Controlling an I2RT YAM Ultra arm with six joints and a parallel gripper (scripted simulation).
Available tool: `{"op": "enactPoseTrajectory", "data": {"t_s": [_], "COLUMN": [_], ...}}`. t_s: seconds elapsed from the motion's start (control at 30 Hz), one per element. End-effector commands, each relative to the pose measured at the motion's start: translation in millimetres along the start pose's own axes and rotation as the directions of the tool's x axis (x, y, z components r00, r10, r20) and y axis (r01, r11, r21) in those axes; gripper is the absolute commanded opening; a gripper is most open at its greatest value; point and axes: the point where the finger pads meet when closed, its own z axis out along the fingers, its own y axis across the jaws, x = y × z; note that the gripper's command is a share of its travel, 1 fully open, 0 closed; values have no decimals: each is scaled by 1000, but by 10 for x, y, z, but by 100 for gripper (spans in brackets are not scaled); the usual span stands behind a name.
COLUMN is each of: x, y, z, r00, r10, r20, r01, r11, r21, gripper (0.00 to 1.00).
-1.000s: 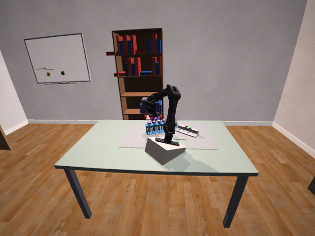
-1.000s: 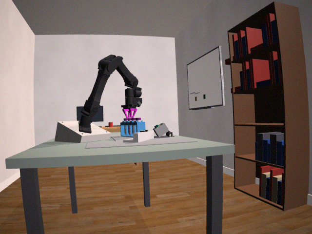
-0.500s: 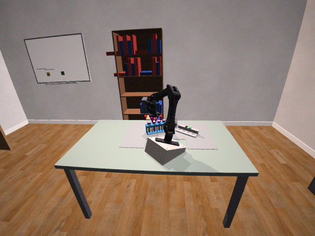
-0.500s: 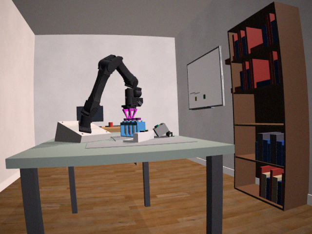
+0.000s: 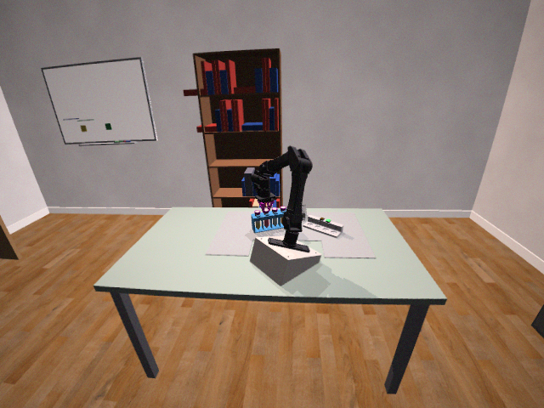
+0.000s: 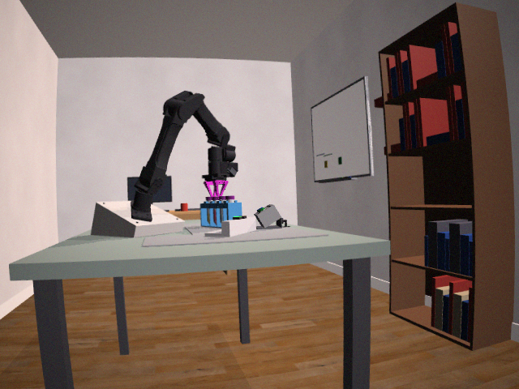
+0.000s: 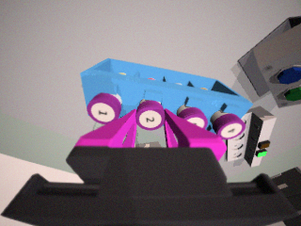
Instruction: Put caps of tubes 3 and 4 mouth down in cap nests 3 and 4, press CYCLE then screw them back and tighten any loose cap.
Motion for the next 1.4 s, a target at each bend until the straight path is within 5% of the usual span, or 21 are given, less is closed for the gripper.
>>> {"op": "enactPoseTrajectory", "data": {"t_s": [0.0, 0.43, 0.47, 0.93, 1.37], "x": [-32, -32, -32, -32, -27], "y": [3, 3, 3, 3, 3], "z": [-28, -28, -28, -28, -358], "r00": [992, 992, 992, 992, 992], "r10": [124, 124, 124, 124, 124], "r20": [15, 15, 15, 15, 15], "r01": [-124, -124, -124, -124, -124], "r11": [992, 992, 992, 992, 992], "r21": [-6, -6, -6, -6, -7], "gripper": [0, 0, 49, 49, 49]}}
